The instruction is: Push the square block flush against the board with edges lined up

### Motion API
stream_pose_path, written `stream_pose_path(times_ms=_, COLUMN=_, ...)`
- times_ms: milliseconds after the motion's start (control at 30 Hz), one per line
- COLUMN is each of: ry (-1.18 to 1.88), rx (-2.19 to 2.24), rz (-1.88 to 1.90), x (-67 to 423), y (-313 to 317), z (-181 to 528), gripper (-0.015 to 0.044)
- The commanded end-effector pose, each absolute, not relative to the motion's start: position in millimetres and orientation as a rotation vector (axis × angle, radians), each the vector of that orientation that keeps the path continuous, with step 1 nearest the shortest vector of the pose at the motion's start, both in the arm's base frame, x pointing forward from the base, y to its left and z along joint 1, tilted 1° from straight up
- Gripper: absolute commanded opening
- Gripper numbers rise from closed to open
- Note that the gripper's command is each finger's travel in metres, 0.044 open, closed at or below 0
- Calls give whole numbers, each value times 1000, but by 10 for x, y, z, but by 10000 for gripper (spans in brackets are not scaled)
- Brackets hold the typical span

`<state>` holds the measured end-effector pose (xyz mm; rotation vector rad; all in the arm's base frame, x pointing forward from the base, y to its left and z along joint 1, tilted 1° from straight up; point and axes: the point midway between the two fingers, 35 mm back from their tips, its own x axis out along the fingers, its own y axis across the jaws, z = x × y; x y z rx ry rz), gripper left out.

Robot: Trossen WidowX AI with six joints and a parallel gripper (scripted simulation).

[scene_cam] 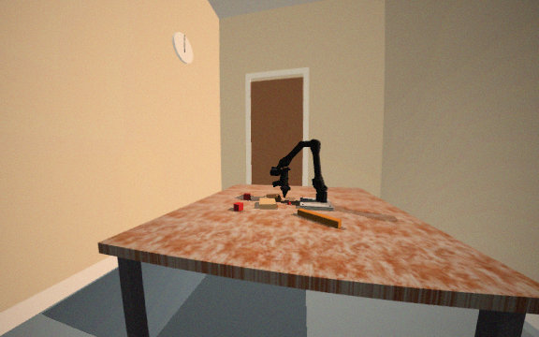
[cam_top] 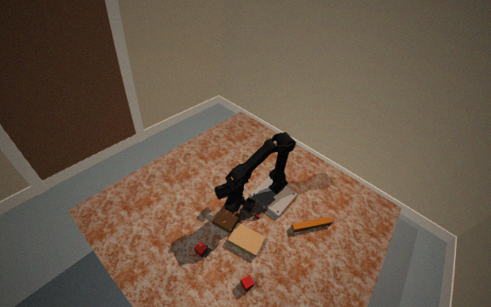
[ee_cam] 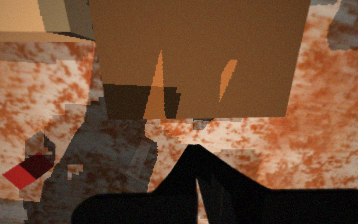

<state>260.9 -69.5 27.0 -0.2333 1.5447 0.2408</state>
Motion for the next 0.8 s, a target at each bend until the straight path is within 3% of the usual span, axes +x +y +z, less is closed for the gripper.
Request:
stream_pose_path(times_ms=0, ry=1539, rx=-230, rz=240, x=2617, y=-683, z=188, gripper=0)
stream_pose_path(times_ms=767, ry=1537, rx=-230, rz=240, x=2813, y=-640, z=207, gripper=0)
